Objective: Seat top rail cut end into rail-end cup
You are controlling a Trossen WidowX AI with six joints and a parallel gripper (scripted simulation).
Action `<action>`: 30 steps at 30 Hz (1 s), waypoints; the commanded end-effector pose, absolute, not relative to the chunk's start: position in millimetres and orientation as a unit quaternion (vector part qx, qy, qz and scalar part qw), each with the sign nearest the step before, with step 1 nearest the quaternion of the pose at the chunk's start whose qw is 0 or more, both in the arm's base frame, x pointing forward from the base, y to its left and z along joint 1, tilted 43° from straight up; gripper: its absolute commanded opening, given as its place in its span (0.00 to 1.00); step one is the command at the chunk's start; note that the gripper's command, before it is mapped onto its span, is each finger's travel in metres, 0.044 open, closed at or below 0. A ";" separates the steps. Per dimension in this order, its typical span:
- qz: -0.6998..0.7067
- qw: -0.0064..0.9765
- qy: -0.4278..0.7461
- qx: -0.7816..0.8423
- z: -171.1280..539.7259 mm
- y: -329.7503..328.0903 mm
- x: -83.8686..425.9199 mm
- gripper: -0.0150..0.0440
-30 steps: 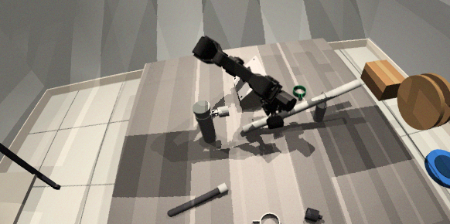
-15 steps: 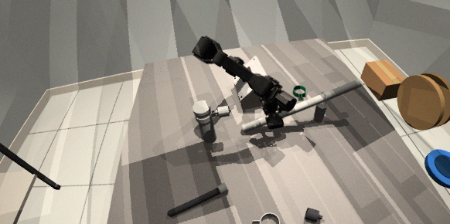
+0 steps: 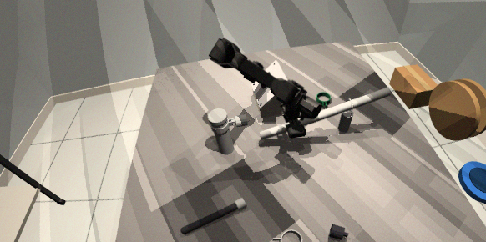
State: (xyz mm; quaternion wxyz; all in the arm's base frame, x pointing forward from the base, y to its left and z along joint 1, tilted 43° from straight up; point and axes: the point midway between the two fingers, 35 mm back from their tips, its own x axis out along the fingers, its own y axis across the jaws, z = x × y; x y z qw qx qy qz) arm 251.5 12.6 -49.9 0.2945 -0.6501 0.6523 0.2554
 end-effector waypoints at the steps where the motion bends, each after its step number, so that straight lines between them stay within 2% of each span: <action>1: 0.244 0.279 0.655 -0.659 -40.4 20.4 253.0 0.25; 20: 0.154 0.189 0.679 -0.693 23.3 51.3 254.6 0.25; 30: 0.158 0.191 0.683 -0.687 19.4 49.8 252.9 0.25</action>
